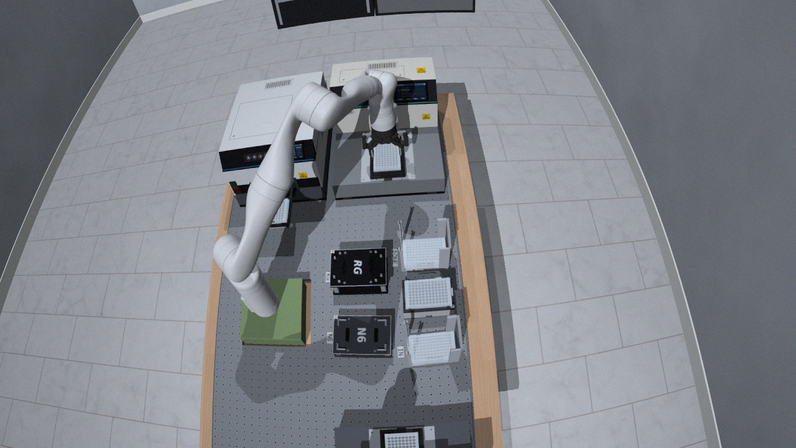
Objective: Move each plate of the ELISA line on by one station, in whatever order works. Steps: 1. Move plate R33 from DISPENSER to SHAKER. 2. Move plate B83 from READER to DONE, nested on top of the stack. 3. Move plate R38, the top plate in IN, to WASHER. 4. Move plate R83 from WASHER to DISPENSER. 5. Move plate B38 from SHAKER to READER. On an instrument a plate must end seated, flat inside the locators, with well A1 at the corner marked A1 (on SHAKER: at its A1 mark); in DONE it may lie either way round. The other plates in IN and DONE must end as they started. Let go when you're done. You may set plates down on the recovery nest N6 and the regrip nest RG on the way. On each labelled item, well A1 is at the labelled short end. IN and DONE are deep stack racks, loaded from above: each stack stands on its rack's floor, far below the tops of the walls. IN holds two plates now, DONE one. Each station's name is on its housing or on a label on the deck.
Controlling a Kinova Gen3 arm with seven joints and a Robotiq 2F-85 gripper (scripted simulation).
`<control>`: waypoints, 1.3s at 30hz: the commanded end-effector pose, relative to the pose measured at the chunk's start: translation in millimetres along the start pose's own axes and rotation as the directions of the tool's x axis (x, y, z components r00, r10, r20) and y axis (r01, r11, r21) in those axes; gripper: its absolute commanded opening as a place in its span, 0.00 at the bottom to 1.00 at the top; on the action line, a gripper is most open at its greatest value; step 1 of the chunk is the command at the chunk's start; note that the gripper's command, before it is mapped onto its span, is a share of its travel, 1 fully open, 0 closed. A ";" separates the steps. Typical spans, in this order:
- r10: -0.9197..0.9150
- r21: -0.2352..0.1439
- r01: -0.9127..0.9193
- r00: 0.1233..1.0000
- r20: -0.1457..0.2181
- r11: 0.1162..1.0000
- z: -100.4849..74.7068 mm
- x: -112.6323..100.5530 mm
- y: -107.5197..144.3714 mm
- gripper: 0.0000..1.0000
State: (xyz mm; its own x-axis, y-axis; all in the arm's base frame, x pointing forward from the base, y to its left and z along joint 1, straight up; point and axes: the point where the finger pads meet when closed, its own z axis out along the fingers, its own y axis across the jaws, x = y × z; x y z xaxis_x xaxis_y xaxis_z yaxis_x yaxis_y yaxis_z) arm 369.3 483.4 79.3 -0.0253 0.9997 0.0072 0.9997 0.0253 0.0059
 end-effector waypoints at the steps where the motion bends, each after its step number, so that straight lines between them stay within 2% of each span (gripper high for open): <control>1: 0.010 0.002 -0.010 1.000 0.003 1.000 0.5 -0.6 -1.3 0.94; 39: 0.010 0.000 -0.010 1.000 0.000 1.000 9.6 0.2 -0.7 0.94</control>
State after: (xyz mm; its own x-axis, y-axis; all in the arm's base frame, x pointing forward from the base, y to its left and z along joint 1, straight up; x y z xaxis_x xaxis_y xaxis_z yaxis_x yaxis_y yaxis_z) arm 369.4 483.3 72.2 -0.0255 0.9997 0.0070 0.9997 0.0254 0.0056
